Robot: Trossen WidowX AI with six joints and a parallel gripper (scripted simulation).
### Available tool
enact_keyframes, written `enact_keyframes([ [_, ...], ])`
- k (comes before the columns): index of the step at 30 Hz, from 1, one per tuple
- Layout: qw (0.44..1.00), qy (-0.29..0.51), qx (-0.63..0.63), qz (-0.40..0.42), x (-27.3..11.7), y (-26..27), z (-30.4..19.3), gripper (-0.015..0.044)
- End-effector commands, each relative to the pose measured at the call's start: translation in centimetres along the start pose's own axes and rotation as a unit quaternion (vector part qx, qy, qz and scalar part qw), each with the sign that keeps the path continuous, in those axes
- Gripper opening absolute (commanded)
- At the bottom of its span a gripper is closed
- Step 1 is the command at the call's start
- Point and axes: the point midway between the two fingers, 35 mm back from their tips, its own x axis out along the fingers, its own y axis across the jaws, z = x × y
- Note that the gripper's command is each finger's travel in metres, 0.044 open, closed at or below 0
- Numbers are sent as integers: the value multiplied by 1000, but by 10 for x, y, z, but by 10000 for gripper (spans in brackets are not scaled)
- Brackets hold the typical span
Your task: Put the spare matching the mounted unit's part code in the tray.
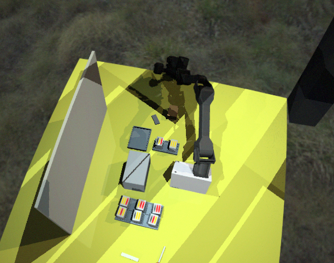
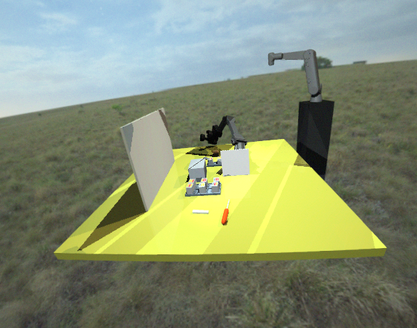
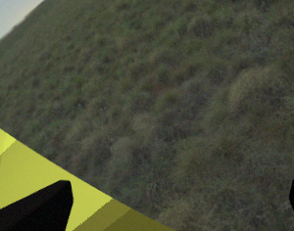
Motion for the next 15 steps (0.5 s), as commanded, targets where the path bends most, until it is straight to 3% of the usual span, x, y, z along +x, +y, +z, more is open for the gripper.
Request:
enact_keyframes([
  [1,997,71,34,19,6,62,-33,440],
  [8,977,201,59,47,-6,157,-92,440],
  [15,938,336,48,66,-46,242,-151,440],
])
